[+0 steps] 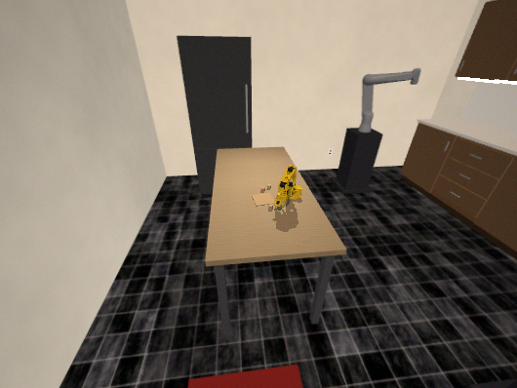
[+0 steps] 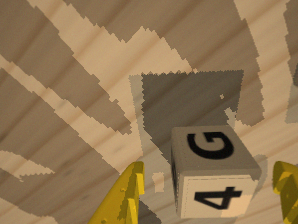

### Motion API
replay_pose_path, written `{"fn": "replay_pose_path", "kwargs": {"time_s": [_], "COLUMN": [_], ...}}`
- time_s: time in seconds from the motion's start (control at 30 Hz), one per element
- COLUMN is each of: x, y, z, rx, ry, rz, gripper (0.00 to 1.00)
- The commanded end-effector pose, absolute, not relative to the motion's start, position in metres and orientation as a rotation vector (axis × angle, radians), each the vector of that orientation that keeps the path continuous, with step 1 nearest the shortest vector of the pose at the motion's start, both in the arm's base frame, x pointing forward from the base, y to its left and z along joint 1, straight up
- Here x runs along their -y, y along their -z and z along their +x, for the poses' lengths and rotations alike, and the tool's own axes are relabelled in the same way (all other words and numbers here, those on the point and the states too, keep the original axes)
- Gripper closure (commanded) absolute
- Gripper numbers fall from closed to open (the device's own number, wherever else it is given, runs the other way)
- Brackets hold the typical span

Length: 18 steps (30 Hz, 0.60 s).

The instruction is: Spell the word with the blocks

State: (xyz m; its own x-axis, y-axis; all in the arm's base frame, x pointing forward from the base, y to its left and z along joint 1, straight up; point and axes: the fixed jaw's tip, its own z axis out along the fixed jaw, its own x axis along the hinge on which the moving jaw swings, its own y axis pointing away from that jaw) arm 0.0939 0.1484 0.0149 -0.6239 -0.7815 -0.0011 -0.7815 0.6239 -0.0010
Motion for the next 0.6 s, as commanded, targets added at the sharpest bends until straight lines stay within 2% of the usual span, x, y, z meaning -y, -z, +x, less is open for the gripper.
{"fn": "replay_pose_path", "kwargs": {"time_s": [0.0, 0.57], "x": [-0.1551, -0.1536], "y": [-0.0216, -0.0216], "z": [0.0976, 0.0995], "rx": [-2.788, -2.788], "ry": [-0.041, -0.04], "rz": [-1.342, -1.342], "gripper": [0.68, 0.72]}}
